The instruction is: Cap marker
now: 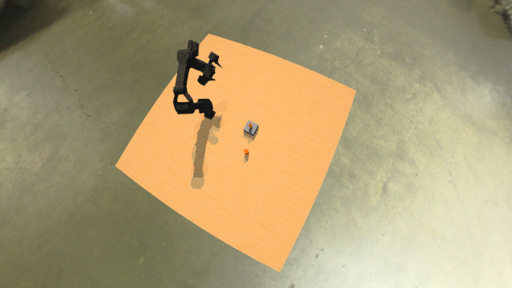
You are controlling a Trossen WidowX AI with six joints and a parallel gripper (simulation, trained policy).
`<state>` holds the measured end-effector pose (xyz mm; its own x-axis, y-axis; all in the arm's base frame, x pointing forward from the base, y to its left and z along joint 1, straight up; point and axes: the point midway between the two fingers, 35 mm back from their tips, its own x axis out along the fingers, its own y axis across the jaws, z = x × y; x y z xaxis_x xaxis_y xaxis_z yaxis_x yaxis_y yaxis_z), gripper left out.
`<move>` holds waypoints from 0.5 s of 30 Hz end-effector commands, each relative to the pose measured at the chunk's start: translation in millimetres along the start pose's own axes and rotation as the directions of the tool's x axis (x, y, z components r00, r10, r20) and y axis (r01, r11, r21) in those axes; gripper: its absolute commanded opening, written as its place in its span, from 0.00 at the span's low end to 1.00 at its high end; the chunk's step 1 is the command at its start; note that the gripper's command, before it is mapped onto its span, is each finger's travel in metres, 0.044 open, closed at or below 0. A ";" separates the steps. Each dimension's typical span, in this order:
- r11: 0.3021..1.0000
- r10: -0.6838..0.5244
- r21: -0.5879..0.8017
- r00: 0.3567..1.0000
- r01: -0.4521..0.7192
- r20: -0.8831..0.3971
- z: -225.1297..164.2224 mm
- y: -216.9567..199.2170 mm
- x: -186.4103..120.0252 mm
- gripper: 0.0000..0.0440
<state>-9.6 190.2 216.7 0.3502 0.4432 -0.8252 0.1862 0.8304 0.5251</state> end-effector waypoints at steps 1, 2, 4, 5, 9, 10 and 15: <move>1.000 -0.001 0.011 1.000 0.002 -0.001 0.3 1.3 0.1 0.85; 1.000 -0.005 0.021 1.000 0.005 -0.002 0.5 2.4 0.4 0.79; 0.999 -0.013 0.039 1.000 0.013 -0.003 1.6 4.4 1.3 0.67; 0.999 -0.019 0.048 1.000 0.019 -0.002 2.3 5.2 1.8 0.62; 0.996 -0.041 0.085 0.999 0.040 0.000 5.4 9.1 4.3 0.52; 0.994 -0.046 0.094 0.999 0.046 0.000 6.2 10.2 4.9 0.53; 0.988 -0.069 0.142 0.998 0.068 0.003 11.3 16.6 7.4 0.56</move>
<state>3.8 200.1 219.3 0.3456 0.3889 -0.8540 0.3143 0.8095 0.4959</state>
